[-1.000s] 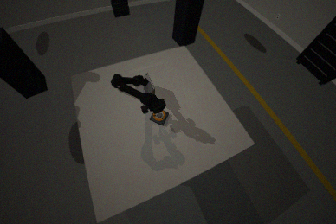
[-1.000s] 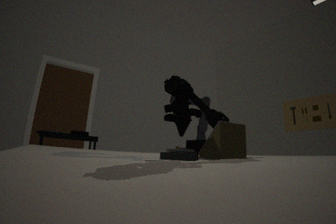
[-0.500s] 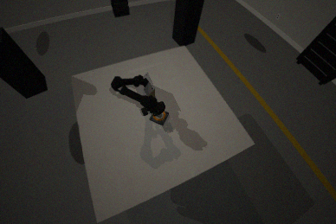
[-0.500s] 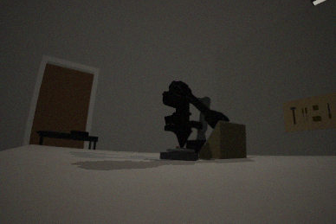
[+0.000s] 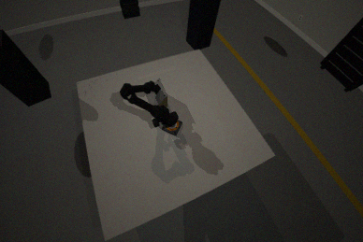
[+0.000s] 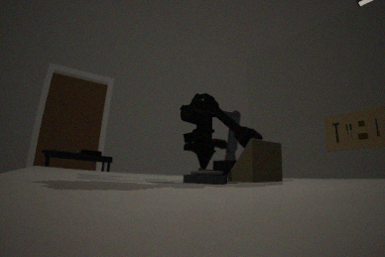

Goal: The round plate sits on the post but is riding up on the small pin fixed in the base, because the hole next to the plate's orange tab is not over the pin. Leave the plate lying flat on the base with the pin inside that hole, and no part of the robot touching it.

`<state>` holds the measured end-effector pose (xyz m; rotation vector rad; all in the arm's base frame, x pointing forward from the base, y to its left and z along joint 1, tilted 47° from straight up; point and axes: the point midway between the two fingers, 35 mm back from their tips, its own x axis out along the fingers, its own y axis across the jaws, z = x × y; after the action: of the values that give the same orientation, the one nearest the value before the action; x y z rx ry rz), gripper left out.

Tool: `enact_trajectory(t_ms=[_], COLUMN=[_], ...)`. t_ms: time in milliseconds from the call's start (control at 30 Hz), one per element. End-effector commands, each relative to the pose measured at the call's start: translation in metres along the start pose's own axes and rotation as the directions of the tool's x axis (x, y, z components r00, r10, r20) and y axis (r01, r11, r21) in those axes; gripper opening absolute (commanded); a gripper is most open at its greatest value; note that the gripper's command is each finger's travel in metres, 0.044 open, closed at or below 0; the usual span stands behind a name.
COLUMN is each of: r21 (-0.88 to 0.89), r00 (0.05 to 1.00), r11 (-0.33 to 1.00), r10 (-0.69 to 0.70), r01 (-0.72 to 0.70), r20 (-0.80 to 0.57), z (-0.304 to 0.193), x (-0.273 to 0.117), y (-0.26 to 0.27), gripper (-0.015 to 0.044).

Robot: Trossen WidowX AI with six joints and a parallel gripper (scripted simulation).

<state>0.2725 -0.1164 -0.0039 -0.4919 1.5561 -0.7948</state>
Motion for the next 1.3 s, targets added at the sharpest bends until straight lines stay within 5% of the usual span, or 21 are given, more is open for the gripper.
enact_trajectory(t_ms=[0, 1267], r21=[0.001, 0.003], r00=[1.000, 1.000], r11=[1.000, 1.000], r10=[-0.003, -0.003], r01=[0.003, 0.003], r20=[-0.002, 0.000], z=[0.005, 0.049], x=[0.001, -0.001], y=[-0.003, 0.006], gripper=[0.0000, 0.0000])
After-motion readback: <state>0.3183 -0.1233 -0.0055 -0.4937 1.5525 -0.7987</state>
